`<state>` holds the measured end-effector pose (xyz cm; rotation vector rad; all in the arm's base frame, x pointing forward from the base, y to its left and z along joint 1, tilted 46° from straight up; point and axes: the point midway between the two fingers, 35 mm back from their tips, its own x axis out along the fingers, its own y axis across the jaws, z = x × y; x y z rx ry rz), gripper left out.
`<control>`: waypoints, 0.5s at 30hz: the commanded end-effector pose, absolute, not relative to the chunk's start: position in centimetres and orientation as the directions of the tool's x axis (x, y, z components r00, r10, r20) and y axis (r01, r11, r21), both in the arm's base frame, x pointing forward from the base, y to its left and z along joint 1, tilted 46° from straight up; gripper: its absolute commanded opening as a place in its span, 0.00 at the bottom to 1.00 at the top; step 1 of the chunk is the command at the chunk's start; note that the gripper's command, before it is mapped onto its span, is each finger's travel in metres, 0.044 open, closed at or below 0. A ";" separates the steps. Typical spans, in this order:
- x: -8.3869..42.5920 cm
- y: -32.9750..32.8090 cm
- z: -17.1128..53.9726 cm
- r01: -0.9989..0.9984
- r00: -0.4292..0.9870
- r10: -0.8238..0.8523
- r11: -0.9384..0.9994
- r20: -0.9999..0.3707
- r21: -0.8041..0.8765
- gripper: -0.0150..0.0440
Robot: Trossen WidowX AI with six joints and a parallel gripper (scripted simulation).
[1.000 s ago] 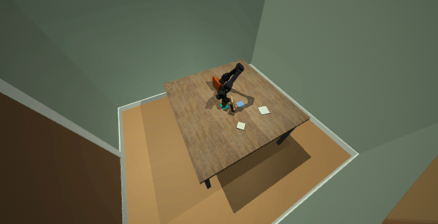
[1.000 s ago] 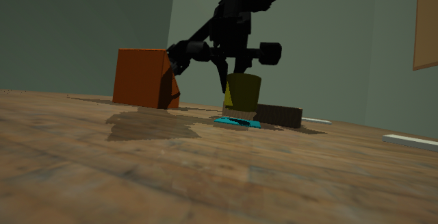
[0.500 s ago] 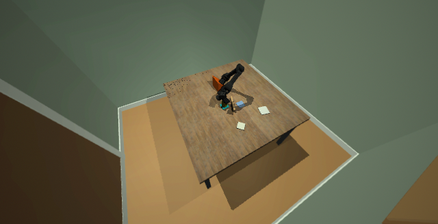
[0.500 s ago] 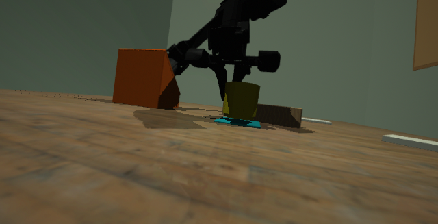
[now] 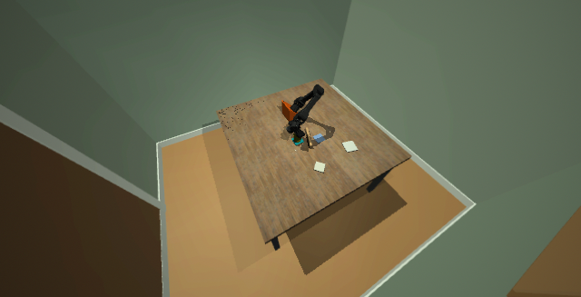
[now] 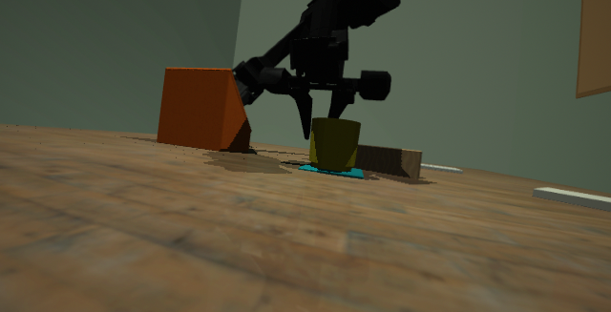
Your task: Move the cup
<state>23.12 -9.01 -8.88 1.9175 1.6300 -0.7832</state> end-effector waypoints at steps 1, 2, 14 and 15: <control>23.1 -9.1 -8.9 0.987 0.118 0.699 -0.158 -0.705 0.009 0.50; 23.1 -9.1 -8.9 0.987 0.118 0.699 -0.158 -0.705 0.009 0.50; 23.0 -10.3 -7.7 0.987 0.119 0.698 -0.160 -0.706 0.009 0.50; 23.0 -10.4 -7.6 0.987 0.119 0.698 -0.160 -0.706 0.009 0.50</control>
